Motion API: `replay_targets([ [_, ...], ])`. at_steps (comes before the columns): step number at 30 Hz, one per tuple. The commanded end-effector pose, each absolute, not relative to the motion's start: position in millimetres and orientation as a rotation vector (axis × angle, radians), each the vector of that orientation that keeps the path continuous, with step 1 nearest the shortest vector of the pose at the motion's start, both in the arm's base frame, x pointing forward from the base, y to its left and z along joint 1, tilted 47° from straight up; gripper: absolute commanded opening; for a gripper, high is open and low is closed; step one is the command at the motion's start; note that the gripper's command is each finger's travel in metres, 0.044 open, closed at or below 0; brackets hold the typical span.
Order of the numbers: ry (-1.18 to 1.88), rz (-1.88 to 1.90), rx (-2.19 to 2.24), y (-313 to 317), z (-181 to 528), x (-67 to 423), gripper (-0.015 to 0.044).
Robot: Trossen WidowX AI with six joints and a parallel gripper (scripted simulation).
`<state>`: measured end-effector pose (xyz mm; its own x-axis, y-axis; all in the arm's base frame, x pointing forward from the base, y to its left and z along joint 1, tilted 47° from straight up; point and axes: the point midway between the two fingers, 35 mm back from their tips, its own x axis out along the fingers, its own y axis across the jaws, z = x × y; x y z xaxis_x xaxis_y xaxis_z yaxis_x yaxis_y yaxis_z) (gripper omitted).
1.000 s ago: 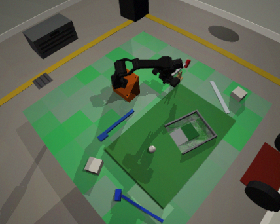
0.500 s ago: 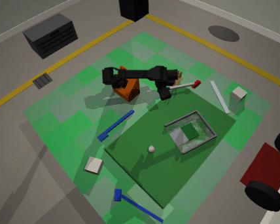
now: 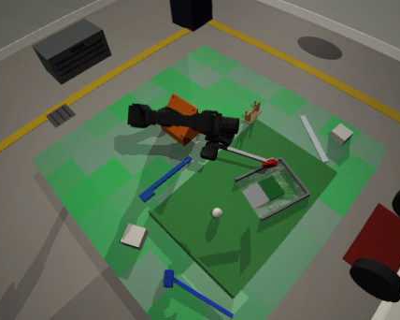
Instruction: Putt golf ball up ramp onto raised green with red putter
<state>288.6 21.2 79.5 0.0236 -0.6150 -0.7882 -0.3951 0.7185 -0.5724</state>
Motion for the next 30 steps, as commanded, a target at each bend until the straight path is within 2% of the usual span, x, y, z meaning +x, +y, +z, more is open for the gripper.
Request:
replay_targets([
  [1,1.542,-0.360,-0.729,-1.0,106.2,283.1,0.0000],
  [18,1.315,-0.883,-0.341,-77.7,183.9,236.2,0.0000],
  [30,1.305,-0.899,-0.327,-86.5,179.7,234.7,0.0000],
])
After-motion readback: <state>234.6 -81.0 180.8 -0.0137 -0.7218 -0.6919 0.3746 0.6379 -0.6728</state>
